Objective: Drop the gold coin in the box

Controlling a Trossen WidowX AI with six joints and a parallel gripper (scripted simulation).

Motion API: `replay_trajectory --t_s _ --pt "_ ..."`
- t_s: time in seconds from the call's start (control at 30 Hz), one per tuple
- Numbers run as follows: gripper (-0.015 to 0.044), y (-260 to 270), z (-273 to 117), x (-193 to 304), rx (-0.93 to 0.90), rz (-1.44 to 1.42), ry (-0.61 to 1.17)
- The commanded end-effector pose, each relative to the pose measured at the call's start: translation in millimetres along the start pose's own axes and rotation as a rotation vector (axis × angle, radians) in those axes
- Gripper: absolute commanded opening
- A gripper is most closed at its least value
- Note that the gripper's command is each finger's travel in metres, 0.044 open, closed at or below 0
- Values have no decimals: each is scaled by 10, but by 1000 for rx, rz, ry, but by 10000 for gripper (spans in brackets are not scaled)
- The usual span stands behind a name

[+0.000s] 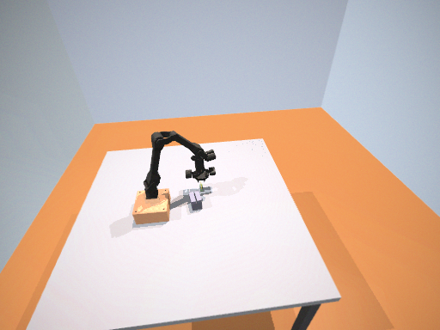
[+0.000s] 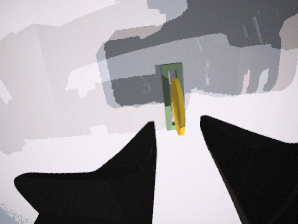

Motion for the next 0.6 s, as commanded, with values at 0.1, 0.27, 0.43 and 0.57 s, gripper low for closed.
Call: replay_trajectory --t_s 0.1,0.27,0.43,0.57 --pt "161 -21 132 -23 8 -3 -11" --pt "161 -23 212 -25 8 -2 -11" --pt "161 -27 291 -28 9 -2 -10" --pt "161 -31 353 -31 9 -1 -10"
Point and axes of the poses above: the point midway between the two fingers, 35 mm back from their tips, its own z axis out along the fingers, its own y axis across the jaws, x = y × z, the point moved 4 cm from there along -z, back along the fingers, and after that the axes turned 13 degrees about z, right-handed, at the moved point
